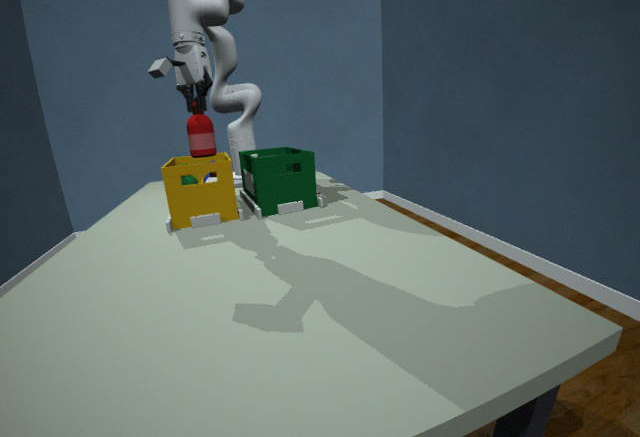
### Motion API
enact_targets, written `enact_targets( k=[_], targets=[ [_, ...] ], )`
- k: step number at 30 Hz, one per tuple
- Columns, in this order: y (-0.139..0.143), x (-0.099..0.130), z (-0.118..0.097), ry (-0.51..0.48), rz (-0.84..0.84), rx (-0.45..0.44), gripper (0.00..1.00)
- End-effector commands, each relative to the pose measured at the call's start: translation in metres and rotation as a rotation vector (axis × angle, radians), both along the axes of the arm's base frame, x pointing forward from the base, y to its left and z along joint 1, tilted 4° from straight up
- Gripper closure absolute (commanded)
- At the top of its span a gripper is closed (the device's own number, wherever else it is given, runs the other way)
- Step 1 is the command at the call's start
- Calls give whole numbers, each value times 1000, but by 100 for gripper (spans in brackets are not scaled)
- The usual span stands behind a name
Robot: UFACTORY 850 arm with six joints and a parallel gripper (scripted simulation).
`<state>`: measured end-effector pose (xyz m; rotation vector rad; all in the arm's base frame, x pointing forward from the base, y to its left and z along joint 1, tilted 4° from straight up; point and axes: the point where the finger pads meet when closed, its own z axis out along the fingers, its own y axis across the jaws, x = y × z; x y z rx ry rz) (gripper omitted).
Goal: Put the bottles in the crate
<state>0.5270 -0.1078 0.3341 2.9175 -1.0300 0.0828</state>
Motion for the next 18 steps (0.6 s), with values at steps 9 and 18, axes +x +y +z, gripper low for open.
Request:
enact_targets(
  k=[9,18],
  targets=[
    [16,-7,0,-2,0,0,100],
    [33,-14,-1,-2,0,0,100]
  ],
)
